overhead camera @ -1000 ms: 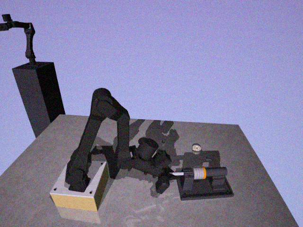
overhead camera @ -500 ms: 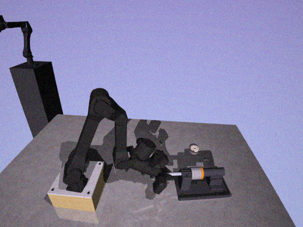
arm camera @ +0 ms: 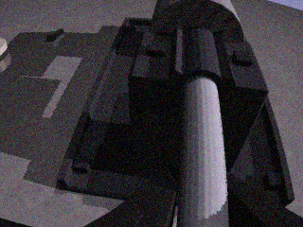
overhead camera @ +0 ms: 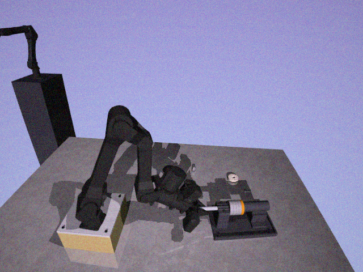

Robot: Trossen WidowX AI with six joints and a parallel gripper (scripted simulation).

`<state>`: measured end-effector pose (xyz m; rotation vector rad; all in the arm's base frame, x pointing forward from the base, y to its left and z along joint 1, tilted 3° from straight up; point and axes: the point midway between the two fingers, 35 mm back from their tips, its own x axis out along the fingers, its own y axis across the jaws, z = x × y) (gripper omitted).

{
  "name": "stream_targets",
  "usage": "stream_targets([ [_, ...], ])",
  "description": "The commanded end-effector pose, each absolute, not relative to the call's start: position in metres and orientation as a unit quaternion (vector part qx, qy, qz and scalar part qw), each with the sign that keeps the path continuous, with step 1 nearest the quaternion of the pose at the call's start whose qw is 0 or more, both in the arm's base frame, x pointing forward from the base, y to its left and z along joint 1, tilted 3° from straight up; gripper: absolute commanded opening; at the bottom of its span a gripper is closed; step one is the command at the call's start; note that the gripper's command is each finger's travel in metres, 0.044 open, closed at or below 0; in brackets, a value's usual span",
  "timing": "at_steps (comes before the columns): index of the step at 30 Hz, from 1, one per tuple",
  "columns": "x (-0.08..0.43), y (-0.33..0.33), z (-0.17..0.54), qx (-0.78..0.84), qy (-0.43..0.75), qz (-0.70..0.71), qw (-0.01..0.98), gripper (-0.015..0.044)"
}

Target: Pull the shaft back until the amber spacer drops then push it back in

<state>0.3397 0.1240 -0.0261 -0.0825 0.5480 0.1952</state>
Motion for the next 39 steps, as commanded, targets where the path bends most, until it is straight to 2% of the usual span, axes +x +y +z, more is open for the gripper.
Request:
stream_targets([
  [1, 0.3379, 0.1232, -0.0265, -0.039, 0.271, 0.095, 0.957, 0.0],
  [39, 0.334, 0.1223, -0.0264, -0.039, 0.271, 0.095, 0.957, 0.0],
])
